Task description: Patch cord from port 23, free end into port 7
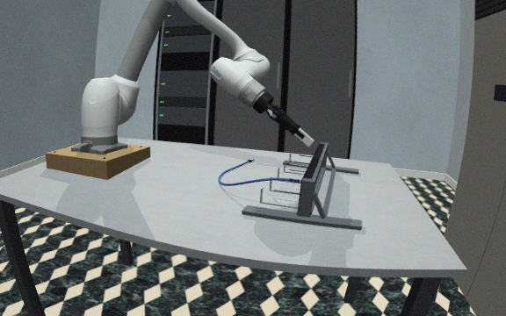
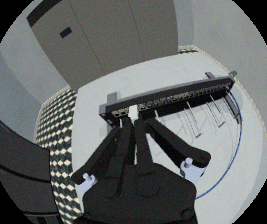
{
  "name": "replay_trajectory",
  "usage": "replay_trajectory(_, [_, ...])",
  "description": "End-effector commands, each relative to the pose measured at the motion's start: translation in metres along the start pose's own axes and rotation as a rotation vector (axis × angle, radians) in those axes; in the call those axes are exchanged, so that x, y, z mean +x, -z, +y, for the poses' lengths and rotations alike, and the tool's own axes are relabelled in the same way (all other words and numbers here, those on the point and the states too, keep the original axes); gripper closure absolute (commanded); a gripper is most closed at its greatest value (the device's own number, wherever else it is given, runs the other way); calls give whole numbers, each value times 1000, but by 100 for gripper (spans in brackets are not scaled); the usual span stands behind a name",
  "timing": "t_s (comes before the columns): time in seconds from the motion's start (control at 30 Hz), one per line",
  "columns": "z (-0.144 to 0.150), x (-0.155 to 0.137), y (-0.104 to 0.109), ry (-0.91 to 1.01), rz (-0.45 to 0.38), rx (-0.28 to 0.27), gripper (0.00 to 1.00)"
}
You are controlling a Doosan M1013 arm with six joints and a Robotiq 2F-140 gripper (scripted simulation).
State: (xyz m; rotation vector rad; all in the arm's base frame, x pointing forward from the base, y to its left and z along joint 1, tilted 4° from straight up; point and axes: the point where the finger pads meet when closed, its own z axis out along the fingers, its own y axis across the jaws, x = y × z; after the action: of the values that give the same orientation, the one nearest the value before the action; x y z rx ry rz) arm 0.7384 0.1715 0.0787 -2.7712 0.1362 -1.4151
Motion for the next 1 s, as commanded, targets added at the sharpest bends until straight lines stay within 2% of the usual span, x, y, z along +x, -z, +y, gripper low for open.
replay_trajectory(0.0, [0,0,0,0,0,0,100])
replay_trajectory(0.2, [0,0,18,0,0,0,100])
replay_trajectory(0.5, [0,0,90,0,0,0,100])
replay_trajectory(0.57, [0,0,90,0,0,0,100])
replay_trajectory(0.73, [0,0,125,0,0,0,100])
replay_trajectory(0.83, [0,0,136,0,0,0,100])
replay_trajectory(0.97, [0,0,140,0,0,0,100])
